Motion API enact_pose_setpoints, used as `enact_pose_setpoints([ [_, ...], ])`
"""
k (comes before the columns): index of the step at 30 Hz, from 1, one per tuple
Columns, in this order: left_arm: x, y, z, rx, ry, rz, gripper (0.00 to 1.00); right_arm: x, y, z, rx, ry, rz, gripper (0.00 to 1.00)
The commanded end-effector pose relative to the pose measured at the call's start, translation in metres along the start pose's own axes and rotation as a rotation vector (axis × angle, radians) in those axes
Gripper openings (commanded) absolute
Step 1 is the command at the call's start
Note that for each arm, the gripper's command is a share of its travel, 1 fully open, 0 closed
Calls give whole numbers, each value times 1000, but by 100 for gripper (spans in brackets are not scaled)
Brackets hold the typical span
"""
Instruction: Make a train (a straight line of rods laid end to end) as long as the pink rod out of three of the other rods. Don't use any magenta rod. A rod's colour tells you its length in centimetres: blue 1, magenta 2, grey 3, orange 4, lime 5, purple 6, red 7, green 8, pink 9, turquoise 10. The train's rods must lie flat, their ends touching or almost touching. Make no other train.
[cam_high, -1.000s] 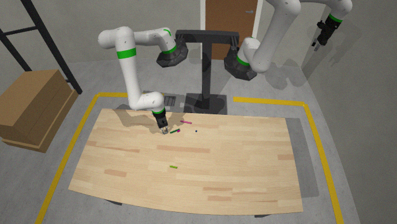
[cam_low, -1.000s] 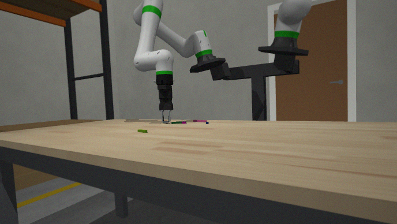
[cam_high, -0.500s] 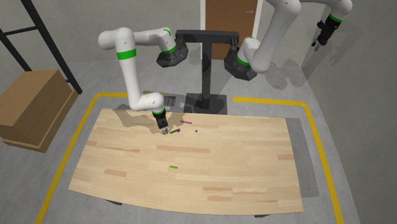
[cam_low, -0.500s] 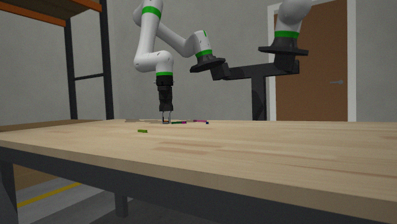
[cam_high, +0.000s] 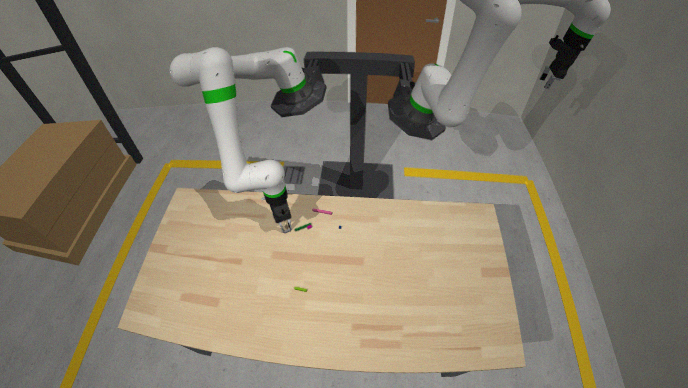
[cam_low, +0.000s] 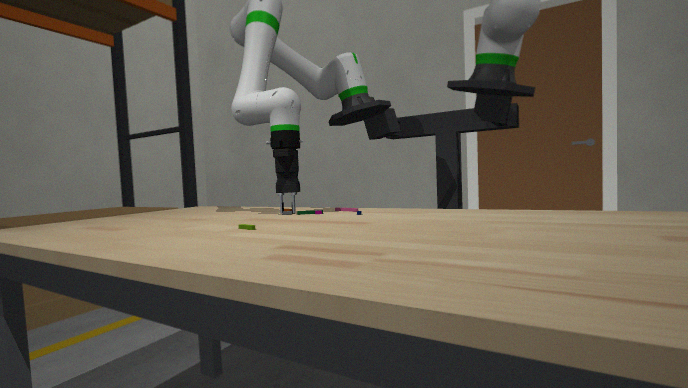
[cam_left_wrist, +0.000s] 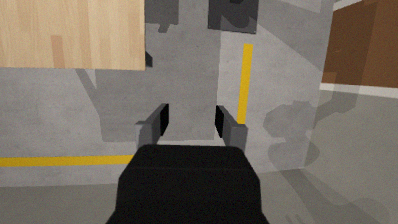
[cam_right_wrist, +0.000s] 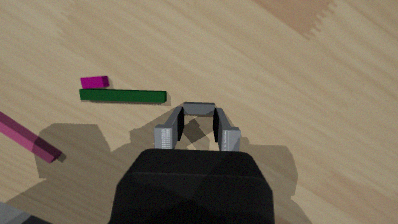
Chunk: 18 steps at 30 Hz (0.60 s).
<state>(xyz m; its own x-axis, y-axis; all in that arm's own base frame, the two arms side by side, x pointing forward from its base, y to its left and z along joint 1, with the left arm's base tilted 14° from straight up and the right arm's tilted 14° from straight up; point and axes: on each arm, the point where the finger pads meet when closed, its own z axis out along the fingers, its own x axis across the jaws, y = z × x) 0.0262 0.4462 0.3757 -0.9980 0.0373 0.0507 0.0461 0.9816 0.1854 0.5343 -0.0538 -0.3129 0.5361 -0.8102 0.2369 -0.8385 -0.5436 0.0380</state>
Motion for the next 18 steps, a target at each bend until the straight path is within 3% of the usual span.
enact_pose_setpoints([
  [1, 0, 0, -1, -2, 0, 0, 100, 0, -1, -1, 1, 1, 0, 57],
  [15, 0, 0, -1, -2, 0, 0, 100, 0, -1, -1, 1, 1, 0, 57],
  [16, 0, 0, -1, -2, 0, 0, 100, 0, -1, -1, 1, 1, 0, 63],
  [18, 0, 0, -1, -2, 0, 0, 100, 0, -1, -1, 1, 1, 0, 63],
])
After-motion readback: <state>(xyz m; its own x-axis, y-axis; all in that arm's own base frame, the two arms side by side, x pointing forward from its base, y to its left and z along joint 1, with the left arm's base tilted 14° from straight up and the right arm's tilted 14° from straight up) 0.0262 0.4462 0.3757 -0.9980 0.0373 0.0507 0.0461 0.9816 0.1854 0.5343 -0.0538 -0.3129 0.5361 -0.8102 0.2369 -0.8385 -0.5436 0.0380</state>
